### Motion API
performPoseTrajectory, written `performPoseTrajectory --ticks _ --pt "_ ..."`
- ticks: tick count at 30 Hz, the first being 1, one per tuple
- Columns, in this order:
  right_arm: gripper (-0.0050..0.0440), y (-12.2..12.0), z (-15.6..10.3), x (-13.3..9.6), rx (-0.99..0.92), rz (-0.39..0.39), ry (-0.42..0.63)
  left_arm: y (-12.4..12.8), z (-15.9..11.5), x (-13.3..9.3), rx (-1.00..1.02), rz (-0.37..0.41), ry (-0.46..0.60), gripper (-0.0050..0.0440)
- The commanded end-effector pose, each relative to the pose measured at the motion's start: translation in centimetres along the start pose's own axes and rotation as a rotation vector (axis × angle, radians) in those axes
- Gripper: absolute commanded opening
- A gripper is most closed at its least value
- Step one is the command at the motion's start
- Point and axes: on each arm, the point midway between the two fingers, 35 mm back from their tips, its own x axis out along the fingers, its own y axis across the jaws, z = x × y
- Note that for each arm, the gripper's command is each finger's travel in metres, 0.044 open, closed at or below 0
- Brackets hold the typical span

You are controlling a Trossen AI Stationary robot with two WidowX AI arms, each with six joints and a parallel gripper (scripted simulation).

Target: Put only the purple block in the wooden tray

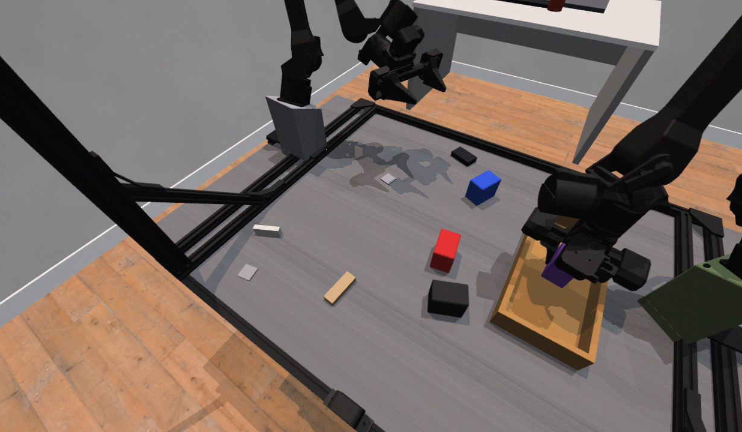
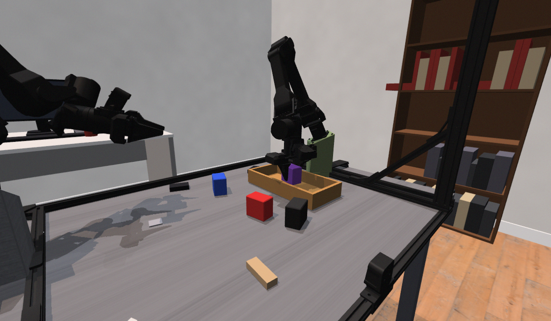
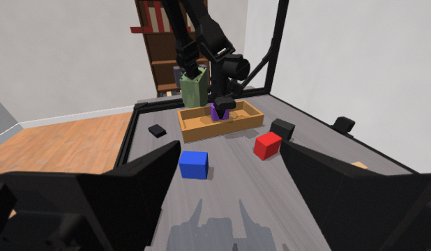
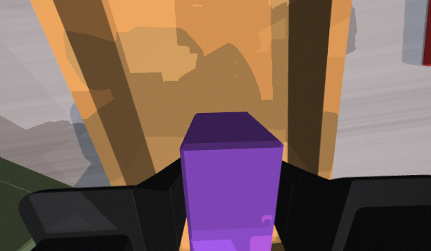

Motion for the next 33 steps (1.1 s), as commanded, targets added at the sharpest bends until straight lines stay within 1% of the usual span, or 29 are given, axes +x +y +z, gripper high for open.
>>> performPoseTrajectory --ticks 1,13,24,25,31,33 --pt "0.0000 0.2 0.0 0.6 -0.004 0.008 0.002 -0.1 0.0 0.0 0.004 -0.003 -0.003 0.0400" --pt "0.0000 0.2 0.0 2.5 -0.004 0.008 0.002 -0.1 0.0 0.0 0.004 -0.003 -0.003 0.0400" --pt "0.0000 0.2 0.0 2.7 -0.004 0.008 0.002 -0.1 0.0 0.0 0.004 -0.003 -0.003 0.0400" --pt "0.0024 -0.1 0.1 2.1 -0.001 -0.007 -0.001 -0.1 0.0 0.0 0.004 -0.003 -0.003 0.0400" --pt "0.0168 -0.1 0.1 2.1 -0.001 -0.007 -0.001 -0.1 0.0 0.0 0.004 -0.003 -0.003 0.0400" --pt "0.0168 -0.1 0.1 2.1 -0.001 -0.007 -0.001 -0.1 0.0 0.0 0.004 -0.003 -0.003 0.0400"
